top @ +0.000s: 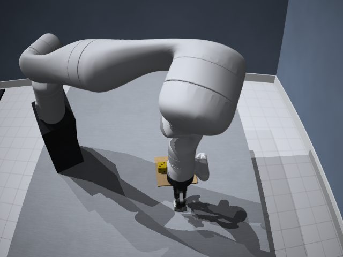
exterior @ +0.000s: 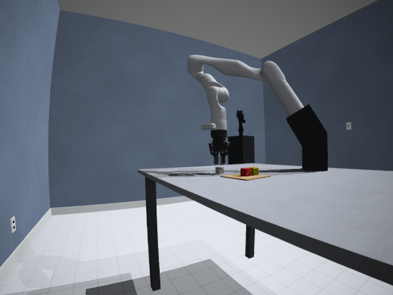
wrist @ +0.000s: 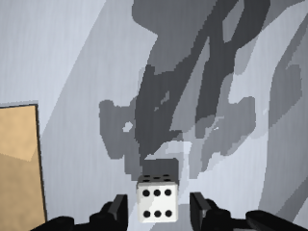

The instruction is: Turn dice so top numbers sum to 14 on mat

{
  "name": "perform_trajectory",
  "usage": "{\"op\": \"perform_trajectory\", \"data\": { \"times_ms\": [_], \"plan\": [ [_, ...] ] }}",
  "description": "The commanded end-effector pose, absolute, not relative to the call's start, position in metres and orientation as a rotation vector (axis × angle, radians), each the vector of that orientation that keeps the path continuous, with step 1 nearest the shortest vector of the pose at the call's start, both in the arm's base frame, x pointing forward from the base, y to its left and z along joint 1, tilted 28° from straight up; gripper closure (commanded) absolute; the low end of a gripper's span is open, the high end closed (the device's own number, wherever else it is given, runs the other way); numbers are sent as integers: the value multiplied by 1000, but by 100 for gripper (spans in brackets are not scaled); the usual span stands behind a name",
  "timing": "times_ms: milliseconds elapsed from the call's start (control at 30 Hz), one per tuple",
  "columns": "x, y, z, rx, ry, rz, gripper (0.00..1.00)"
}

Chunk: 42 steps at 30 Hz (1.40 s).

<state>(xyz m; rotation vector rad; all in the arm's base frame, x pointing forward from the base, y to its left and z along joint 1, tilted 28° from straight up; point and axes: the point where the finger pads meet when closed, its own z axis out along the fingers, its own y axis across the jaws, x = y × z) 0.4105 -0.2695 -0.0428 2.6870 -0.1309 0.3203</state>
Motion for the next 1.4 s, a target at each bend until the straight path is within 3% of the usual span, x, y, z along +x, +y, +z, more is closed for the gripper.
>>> {"op": "perform_trajectory", "data": {
  "times_ms": [0,1367],
  "plan": [
    [411,-271,-43,2685,-128,323,54],
    [418,-286,-74,2685,-128,323,54]
  ]
}}
